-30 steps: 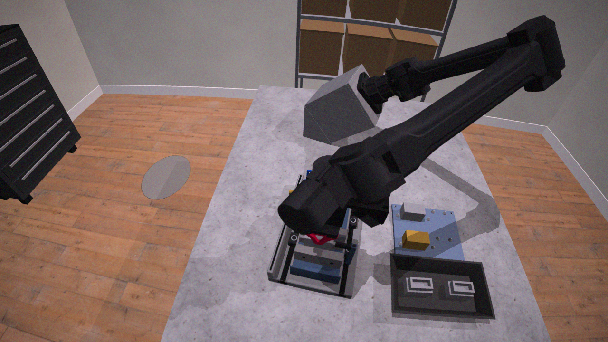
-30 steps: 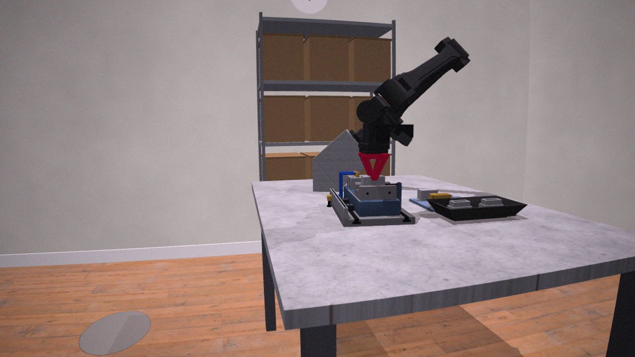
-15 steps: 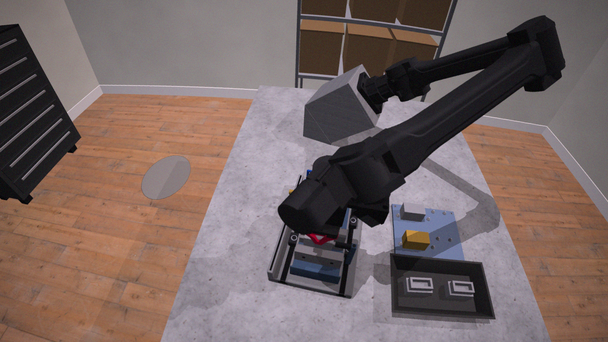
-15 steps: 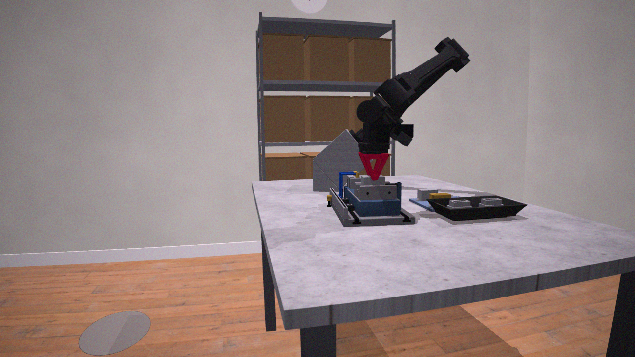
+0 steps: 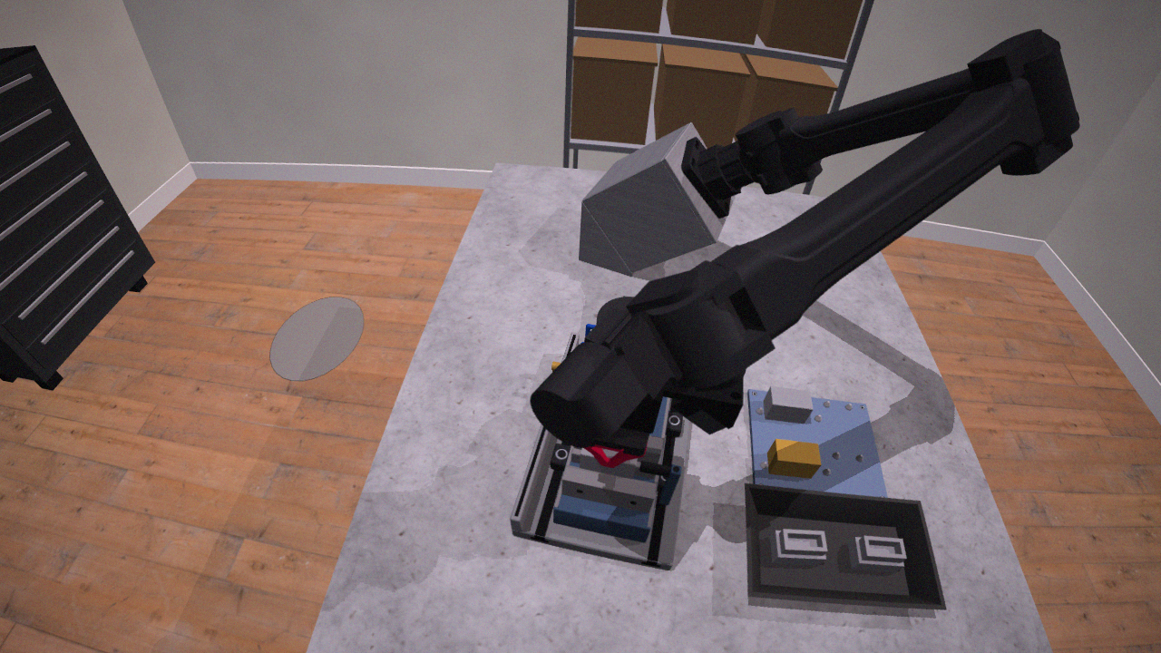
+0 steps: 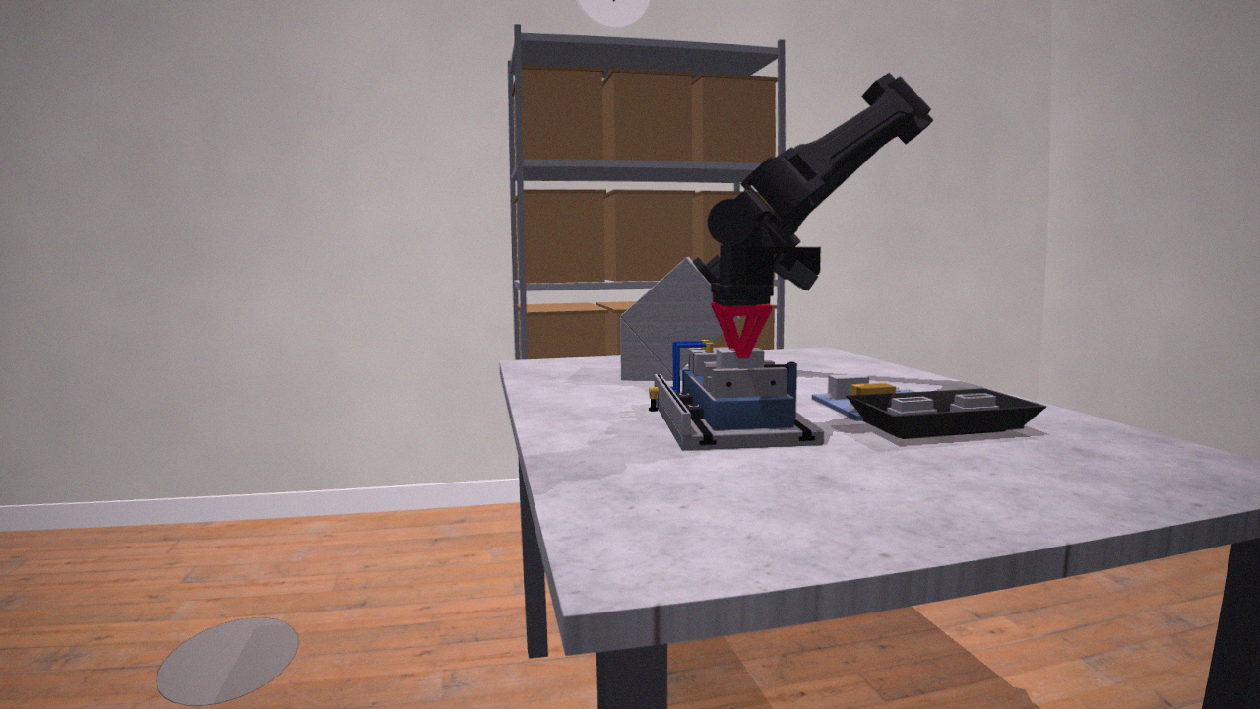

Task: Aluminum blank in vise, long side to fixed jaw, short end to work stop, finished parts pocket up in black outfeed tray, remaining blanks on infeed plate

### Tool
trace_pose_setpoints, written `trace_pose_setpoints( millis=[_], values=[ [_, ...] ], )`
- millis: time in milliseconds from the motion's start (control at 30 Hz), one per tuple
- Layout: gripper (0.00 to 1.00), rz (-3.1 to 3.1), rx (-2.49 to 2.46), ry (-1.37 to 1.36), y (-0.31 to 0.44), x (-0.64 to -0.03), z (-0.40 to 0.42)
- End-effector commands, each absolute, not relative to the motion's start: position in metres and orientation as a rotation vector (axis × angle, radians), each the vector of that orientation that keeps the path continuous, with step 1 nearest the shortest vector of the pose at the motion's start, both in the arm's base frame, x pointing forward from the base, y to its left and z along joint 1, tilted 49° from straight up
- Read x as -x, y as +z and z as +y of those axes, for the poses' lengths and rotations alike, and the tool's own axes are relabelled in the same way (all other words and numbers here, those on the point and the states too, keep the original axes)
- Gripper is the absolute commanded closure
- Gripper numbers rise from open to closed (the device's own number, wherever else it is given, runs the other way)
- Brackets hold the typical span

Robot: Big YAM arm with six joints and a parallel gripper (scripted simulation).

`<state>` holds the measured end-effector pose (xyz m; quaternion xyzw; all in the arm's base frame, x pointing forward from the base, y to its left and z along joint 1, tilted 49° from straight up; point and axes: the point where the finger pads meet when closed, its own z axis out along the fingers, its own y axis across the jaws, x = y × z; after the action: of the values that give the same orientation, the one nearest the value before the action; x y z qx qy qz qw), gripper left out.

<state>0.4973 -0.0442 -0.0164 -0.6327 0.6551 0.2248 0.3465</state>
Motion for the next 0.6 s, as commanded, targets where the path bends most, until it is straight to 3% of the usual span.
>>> trace_pose_setpoints(
  millis=[0, 567],
  values=[
    [1.00, 1.688, 1.648, 0.570, -0.0148, -0.5036, -0.0408],
    [1.00, 1.687, 1.649, 0.570, -0.0138, -0.5040, -0.0398]
  ],
)
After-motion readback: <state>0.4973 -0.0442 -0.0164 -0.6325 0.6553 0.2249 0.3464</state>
